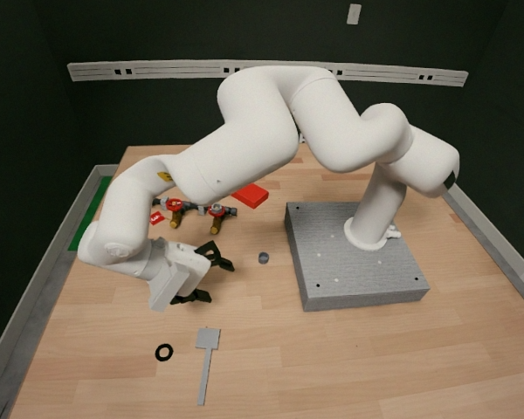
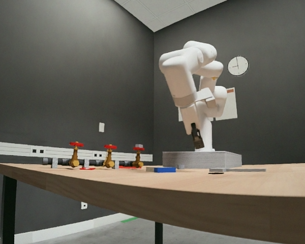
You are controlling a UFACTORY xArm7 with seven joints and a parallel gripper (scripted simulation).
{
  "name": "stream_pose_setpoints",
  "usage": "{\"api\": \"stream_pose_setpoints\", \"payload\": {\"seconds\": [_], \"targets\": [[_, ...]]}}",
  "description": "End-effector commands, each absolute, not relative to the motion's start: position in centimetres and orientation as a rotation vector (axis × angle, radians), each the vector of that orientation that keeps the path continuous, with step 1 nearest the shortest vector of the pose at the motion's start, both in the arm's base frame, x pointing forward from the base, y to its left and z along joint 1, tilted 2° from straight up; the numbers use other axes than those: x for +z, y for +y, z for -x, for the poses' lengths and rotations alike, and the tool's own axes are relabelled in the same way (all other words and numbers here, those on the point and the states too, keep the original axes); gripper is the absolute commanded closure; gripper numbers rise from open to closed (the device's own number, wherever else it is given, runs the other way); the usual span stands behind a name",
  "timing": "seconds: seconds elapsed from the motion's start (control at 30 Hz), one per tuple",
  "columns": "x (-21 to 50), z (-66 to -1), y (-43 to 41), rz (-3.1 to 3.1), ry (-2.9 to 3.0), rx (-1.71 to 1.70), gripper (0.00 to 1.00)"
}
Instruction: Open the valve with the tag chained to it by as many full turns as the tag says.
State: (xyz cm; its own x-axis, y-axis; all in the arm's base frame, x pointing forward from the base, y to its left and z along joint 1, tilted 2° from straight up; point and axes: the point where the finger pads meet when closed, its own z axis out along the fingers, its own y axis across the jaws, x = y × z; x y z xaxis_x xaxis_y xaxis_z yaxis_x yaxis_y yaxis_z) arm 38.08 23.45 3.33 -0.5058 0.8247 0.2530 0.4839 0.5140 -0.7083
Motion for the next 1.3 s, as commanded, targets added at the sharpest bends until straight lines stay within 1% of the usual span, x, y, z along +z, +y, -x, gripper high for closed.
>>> {"api": "stream_pose_setpoints", "payload": {"seconds": [0.0,0.47,1.27], "targets": [[3.4,-39.8,22.8,1.193,-2.166,0.755,0.00],[3.4,-43.5,20.8,1.499,-2.098,0.724,0.00],[4.1,-50.9,15.7,2.104,-1.815,0.611,0.00]]}}
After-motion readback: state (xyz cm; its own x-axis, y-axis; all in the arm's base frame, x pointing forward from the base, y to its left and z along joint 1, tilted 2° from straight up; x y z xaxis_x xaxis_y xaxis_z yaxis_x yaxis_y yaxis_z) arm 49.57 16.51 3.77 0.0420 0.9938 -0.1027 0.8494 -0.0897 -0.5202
